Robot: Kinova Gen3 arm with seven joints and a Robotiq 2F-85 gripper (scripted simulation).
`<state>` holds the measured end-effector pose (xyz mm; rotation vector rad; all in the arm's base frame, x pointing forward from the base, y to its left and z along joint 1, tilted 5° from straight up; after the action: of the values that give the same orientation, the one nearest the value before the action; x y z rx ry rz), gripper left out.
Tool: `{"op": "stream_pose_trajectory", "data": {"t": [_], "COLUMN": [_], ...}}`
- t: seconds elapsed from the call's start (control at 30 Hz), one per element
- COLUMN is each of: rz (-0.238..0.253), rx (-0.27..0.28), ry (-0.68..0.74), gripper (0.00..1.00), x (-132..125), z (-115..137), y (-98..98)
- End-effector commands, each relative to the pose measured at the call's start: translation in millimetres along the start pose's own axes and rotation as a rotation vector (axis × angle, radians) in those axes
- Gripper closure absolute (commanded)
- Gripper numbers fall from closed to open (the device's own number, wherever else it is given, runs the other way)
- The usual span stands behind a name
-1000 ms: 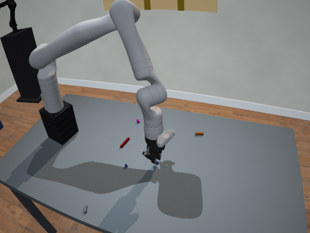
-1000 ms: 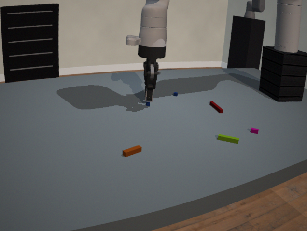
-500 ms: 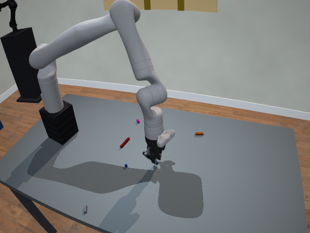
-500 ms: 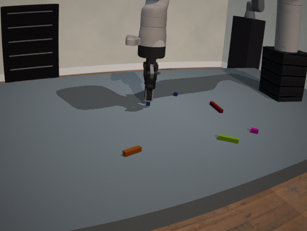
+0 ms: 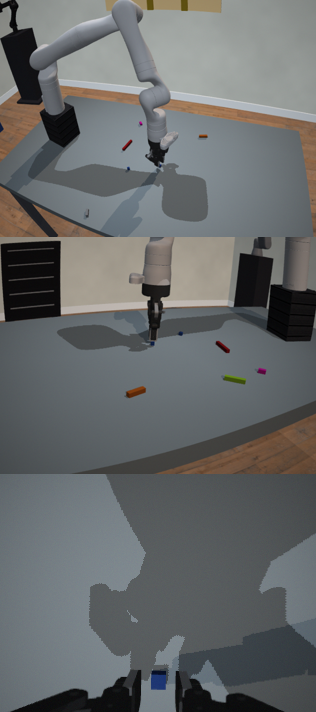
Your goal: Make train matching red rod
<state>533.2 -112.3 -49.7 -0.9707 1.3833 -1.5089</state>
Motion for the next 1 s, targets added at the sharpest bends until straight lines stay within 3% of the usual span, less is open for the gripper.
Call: {"op": "stream_pose_trajectory", "data": {"t": [0.0,0.97], "rz": [0.001,0.001], "rx": [0.002,0.002], "ry": [0.000,0.000], "gripper": [0.76,0.76], "x": [-0.2,-0.2], "z": [0.8,0.8], "y": [-0.9,3.5]}}
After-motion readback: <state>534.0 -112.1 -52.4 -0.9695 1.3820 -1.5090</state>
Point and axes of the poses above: the point where the finger pads meet when closed, its own y axis out along the fingers, its own x axis across the jaws, z = x × y, the point moved 5 cm from there along -y, back along the fingers, and after that the axes turned 9 degrees about -y, right-handed, at the moved point
